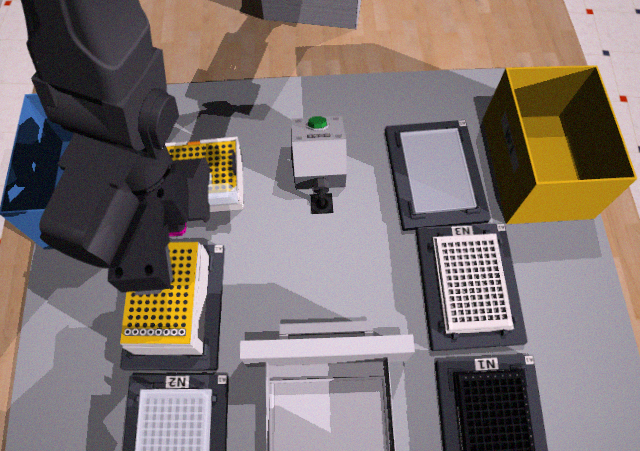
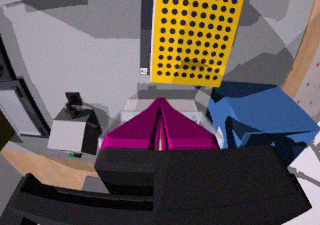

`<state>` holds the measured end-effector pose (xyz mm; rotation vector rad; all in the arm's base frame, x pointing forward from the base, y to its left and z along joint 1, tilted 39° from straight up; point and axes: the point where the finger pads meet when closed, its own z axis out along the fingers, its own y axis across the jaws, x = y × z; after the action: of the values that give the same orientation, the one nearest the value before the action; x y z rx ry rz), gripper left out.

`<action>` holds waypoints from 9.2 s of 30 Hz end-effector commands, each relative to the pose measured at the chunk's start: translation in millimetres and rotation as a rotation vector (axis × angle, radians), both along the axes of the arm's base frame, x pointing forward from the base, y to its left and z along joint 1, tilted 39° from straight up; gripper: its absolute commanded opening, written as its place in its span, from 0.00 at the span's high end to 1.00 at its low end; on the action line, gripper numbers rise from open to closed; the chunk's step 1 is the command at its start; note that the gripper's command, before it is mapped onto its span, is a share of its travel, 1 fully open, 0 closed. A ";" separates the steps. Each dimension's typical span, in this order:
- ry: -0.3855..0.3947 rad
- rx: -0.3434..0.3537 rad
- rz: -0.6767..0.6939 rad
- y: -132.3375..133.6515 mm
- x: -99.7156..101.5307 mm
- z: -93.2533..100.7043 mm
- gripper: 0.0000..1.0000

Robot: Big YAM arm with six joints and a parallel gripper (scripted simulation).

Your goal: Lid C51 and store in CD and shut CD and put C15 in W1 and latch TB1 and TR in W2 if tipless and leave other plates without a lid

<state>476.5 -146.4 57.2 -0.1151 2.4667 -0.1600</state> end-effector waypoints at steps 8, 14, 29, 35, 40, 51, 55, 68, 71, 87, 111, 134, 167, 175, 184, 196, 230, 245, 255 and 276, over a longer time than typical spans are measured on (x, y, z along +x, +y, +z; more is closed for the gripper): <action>-0.042 -0.006 -0.010 -3.4 11.8 15.7 1.00; -0.042 -0.006 -0.010 -3.4 11.8 15.7 1.00; -0.042 -0.006 -0.010 -3.4 11.8 15.7 1.00; -0.042 -0.006 -0.010 -3.4 11.8 15.7 1.00; -0.042 -0.008 -0.012 -5.0 7.1 14.2 1.00; -0.043 -0.019 -0.006 -9.2 -10.7 8.0 1.00; -0.043 -0.020 0.002 -6.0 -11.7 6.7 1.00; -0.041 -0.020 -0.006 -11.3 -27.9 -2.9 1.00; -0.041 -0.020 -0.006 -11.4 -29.1 -3.7 1.00; -0.040 -0.020 -0.006 -13.4 -46.3 -14.7 1.00; -0.037 -0.020 -0.006 -16.2 -70.5 -30.4 1.00; -0.016 -0.005 -0.004 -12.1 -78.8 -42.5 1.00; -0.015 -0.011 -0.006 -10.1 -116.1 -0.1 1.00; 0.010 0.002 0.002 -5.9 -118.3 -9.2 1.00; -0.008 -0.008 0.002 -6.9 -116.6 -1.8 1.00; -0.008 -0.008 0.002 -6.9 -116.6 -1.8 1.00; -0.008 -0.008 0.002 -6.9 -116.7 -1.8 1.00; -0.007 -0.006 -0.006 -13.4 -117.5 -26.3 1.00; -0.002 -0.003 -0.006 -17.7 -121.7 -67.5 1.00; -0.009 -0.002 -0.004 -18.4 -118.6 -87.8 1.00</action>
<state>359.5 -165.2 -32.9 -0.1055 2.4651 -0.1587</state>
